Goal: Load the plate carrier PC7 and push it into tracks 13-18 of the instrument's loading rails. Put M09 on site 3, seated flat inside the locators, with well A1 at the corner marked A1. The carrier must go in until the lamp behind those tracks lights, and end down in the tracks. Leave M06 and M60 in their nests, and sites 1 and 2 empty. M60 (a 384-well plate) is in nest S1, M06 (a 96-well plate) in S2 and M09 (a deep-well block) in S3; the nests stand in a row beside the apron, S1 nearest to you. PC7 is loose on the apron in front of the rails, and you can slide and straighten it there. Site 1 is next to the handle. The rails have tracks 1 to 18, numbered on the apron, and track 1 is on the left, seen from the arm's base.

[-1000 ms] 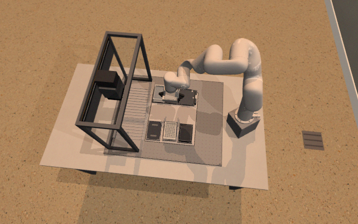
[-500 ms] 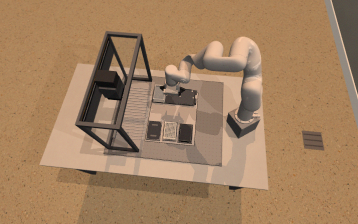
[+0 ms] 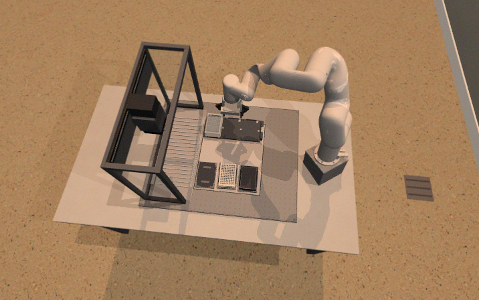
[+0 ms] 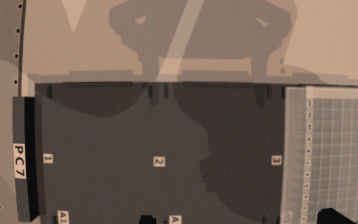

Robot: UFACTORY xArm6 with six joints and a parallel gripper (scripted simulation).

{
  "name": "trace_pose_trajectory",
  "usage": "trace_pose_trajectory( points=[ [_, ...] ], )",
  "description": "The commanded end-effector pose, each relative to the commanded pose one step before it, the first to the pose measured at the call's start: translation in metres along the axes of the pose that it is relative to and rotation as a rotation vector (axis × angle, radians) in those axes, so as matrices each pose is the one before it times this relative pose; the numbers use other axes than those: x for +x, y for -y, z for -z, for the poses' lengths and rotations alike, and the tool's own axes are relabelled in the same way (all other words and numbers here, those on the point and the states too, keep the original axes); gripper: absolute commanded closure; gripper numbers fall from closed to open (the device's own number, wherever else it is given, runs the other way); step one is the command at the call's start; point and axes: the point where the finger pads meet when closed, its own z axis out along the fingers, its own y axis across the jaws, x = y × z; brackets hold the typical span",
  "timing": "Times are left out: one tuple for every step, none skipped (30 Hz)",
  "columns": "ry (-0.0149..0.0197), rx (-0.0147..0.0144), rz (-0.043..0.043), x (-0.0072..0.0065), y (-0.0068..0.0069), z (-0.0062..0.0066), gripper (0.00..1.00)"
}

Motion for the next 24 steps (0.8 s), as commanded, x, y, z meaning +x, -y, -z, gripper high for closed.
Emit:
trace_pose_trajectory(
  points=[
    [-0.00046, -0.0039, 0.00031, -0.02069, -0.00209, 0.00146, 0.0],
    [0.00004, 0.0, 0.0, -0.00501, 0.00001, 0.0, 0.0],
    [0.00004, 0.0, 0.0, -0.00501, 0.00001, 0.0, 0.0],
    [0.00004, 0.0, 0.0, -0.00501, 0.00001, 0.0, 0.0],
    [0.00004, 0.0, 0.0, -0.00501, 0.00001, 0.0, 0.0],
    [0.00004, 0.0, 0.0, -0.00501, 0.0, 0.0, 0.0],
    [0.00004, 0.0, 0.0, -0.00501, 0.0, 0.0, 0.0],
    [0.00004, 0.0, 0.0, -0.00501, 0.0, 0.0, 0.0],
    [0.00004, 0.0, 0.0, -0.00501, 0.0, 0.0, 0.0],
    [0.00004, 0.0, 0.0, -0.00501, 0.0, 0.0, 0.0],
    [0.00004, 0.0, 0.0, -0.00501, 0.0, 0.0, 0.0],
    [0.00004, 0.0, 0.0, -0.00501, 0.0, 0.0, 0.0],
    [0.0, 0.0, 0.0, 0.0, 0.0, 0.0, 0.0],
    [0.0, 0.0, 0.0, 0.0, 0.0, 0.0, 0.0],
    [0.00004, 0.00001, 0.0, -0.00503, -0.00003, 0.0, 0.0],
    [0.00001, 0.0, 0.0, -0.00124, -0.00001, 0.0, 0.0],
    [0.0, 0.0, 0.0, 0.0, -0.00001, 0.0, 0.0],
    [0.0, 0.0, 0.0, 0.0, -0.00001, 0.0, 0.0],
    [0.0, 0.0, 0.0, 0.0, -0.00001, 0.0, 0.0],
    [0.0, 0.0, 0.0, 0.0, 0.0, 0.0, 0.0],
    [0.00003, -0.00002, -0.00001, 0.00007, 0.00005, 0.0, 0.0],
    [-0.00001, 0.00001, 0.0, -0.00002, -0.00002, 0.0, 0.0],
    [-0.00001, 0.0, 0.0, -0.00002, -0.00001, 0.0, 0.0],
    [0.0, 0.0, 0.0, -0.00001, -0.00001, 0.0, 0.0]
  ],
)
